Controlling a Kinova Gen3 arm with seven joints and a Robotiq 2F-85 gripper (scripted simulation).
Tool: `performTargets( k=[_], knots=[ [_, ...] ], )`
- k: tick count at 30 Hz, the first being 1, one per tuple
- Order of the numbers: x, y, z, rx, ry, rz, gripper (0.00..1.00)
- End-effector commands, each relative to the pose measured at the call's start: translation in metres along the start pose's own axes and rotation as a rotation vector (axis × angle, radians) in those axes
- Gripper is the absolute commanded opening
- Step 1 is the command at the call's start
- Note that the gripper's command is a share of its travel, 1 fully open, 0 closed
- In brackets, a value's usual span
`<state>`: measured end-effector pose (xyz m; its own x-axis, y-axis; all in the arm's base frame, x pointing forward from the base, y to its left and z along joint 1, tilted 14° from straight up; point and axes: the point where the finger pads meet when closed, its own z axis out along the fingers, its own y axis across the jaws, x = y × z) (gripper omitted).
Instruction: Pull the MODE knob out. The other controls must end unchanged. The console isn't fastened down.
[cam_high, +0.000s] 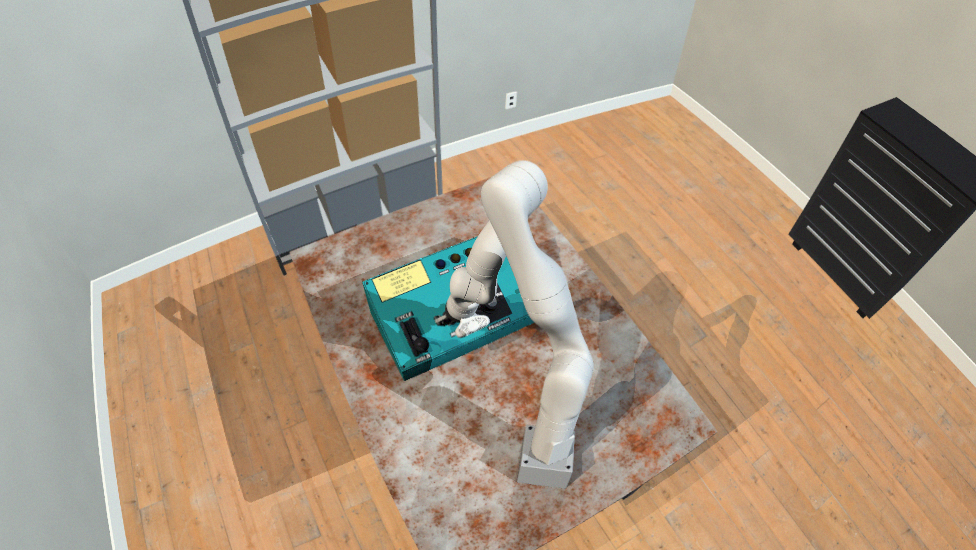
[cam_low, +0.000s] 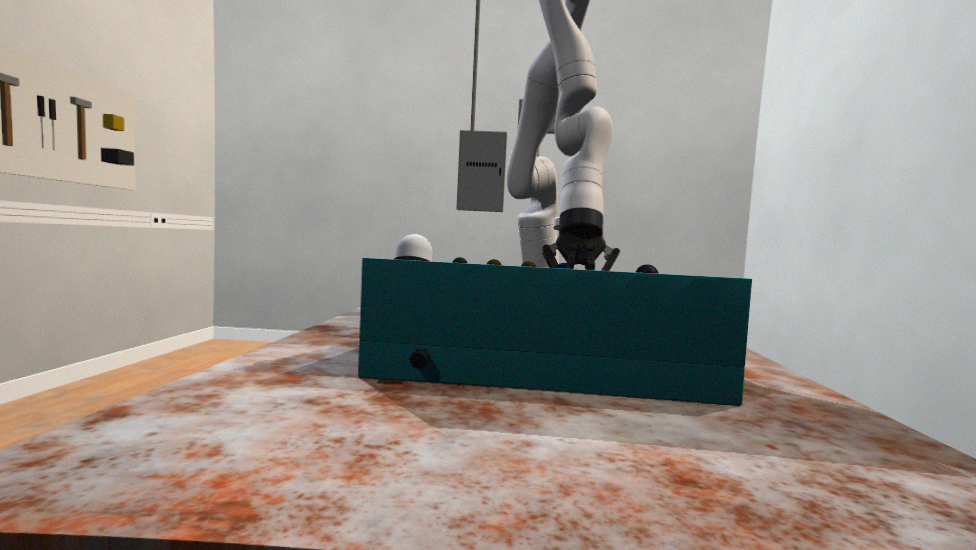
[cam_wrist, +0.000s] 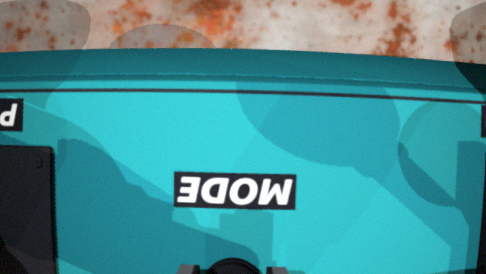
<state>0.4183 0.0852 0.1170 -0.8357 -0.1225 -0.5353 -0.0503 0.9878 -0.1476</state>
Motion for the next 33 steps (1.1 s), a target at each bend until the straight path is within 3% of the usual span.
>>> performTargets(
  k=[1, 33],
  knots=[
    [-0.0005, 0.0001, -0.0003, 0.000, -0.001, 0.000, 0.10],
    [-0.0005, 0.0001, -0.0057, 0.000, -0.001, 0.000, 0.10]
  ],
)
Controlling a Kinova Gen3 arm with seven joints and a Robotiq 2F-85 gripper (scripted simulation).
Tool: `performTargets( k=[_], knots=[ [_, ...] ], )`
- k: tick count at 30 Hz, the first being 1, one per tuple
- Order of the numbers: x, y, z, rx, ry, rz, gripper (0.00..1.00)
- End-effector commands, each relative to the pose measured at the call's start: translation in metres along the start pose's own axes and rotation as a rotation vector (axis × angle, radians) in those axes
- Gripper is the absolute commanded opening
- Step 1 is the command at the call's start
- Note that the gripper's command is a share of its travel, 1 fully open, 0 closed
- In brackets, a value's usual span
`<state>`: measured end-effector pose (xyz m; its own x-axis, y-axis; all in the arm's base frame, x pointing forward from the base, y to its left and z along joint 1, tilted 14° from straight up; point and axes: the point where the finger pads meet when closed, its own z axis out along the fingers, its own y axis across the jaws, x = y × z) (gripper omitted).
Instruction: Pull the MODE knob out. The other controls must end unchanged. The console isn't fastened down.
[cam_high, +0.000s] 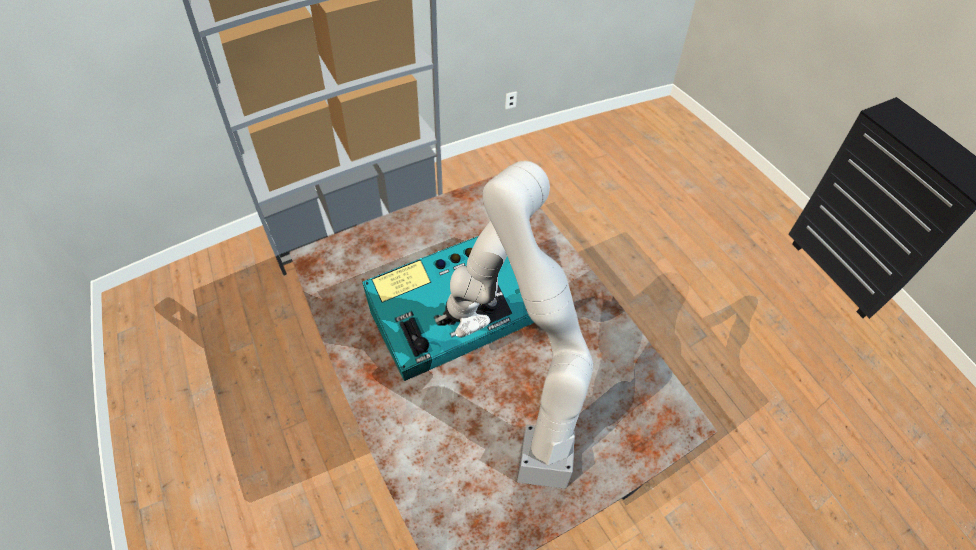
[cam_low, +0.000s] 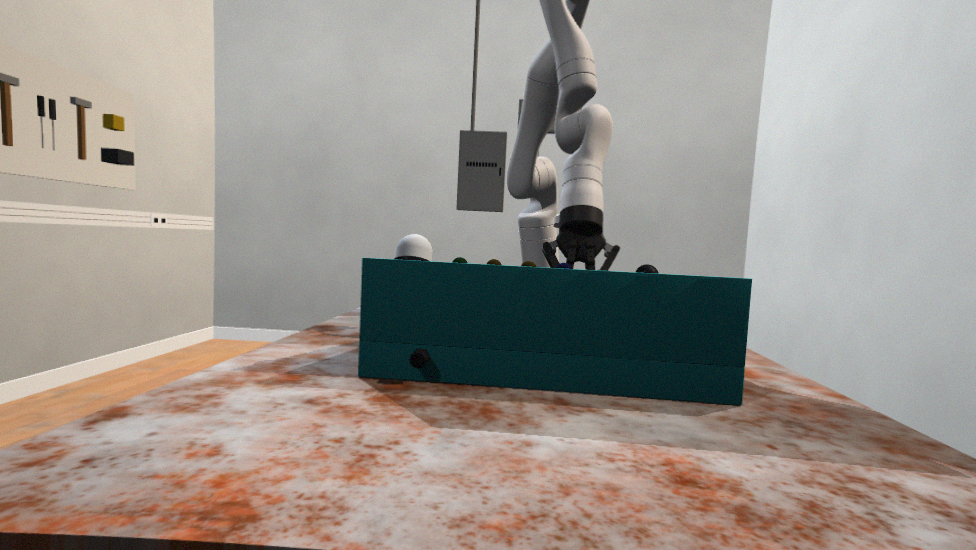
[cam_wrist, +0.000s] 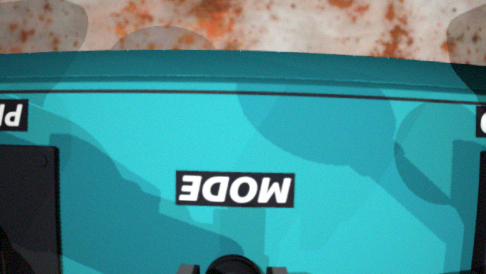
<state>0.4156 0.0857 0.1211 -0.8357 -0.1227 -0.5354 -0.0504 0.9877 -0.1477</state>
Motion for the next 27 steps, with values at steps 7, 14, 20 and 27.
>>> performTargets(
  k=[7, 14, 20, 27],
  knots=[
    [-0.0005, 0.0001, -0.0029, 0.000, -0.001, 0.000, 0.10],
    [-0.0005, 0.0002, -0.0044, 0.000, -0.001, 0.000, 0.10],
    [-0.0005, 0.0001, -0.0060, 0.000, -0.001, 0.000, 0.10],
    [-0.0005, 0.0001, -0.0073, 0.000, -0.001, 0.000, 0.10]
  ],
)
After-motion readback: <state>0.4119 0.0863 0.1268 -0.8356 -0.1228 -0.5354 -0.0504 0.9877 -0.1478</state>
